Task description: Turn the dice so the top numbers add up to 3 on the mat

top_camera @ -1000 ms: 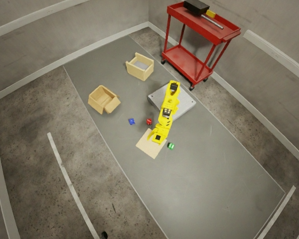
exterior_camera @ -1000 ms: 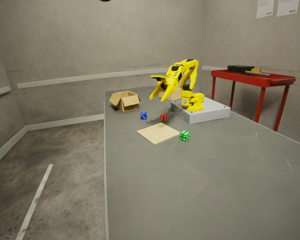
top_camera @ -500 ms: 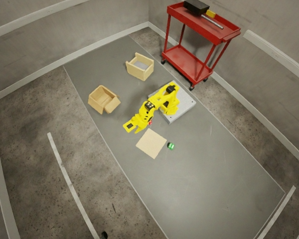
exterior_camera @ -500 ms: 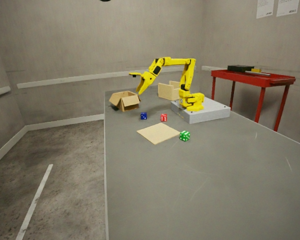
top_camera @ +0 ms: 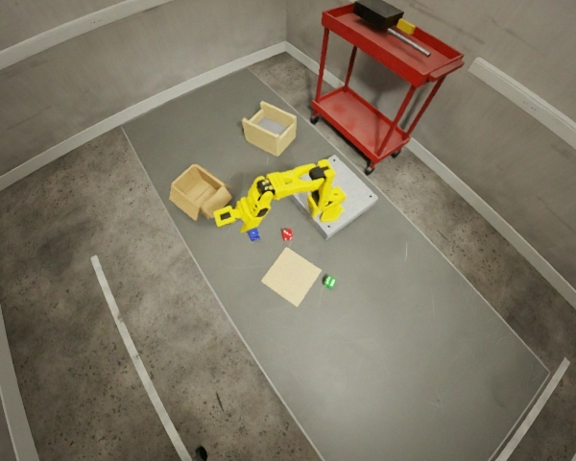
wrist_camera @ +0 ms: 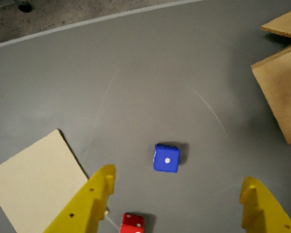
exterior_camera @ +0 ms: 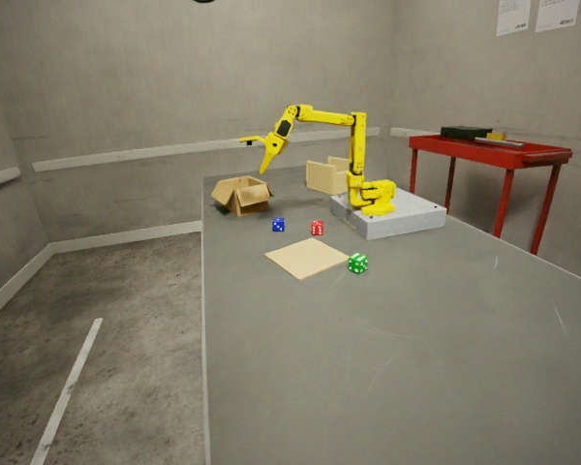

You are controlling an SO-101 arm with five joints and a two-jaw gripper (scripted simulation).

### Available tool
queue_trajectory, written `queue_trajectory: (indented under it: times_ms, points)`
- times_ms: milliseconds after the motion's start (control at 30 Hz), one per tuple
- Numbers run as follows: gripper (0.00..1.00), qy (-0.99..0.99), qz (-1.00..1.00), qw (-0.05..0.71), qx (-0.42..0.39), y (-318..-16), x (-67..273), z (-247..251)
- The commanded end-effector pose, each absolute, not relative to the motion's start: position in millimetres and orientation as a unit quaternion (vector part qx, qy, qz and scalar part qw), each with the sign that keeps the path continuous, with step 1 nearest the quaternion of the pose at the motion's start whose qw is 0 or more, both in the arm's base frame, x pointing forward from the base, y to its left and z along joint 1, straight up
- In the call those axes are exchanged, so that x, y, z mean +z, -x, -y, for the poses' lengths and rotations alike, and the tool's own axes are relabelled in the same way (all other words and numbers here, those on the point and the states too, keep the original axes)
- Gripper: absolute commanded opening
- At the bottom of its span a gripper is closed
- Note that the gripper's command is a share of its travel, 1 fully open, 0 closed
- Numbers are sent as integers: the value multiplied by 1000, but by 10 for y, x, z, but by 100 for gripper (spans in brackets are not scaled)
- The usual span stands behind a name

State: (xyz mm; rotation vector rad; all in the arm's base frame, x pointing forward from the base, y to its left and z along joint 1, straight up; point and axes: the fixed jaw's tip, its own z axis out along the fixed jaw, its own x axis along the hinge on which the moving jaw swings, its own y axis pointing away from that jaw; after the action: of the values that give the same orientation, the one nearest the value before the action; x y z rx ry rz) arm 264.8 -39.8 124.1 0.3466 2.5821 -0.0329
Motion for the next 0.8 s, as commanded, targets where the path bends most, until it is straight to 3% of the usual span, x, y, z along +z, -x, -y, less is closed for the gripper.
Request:
queue_trajectory:
  times_ms: [0,433,767]
  points:
    - [35,-148,-955,256,-16,-2640,1261,504]
    - [35,-154,-957,245,-17,-2634,1219,533]
    - [35,-158,-979,131,-9,-2579,670,520]
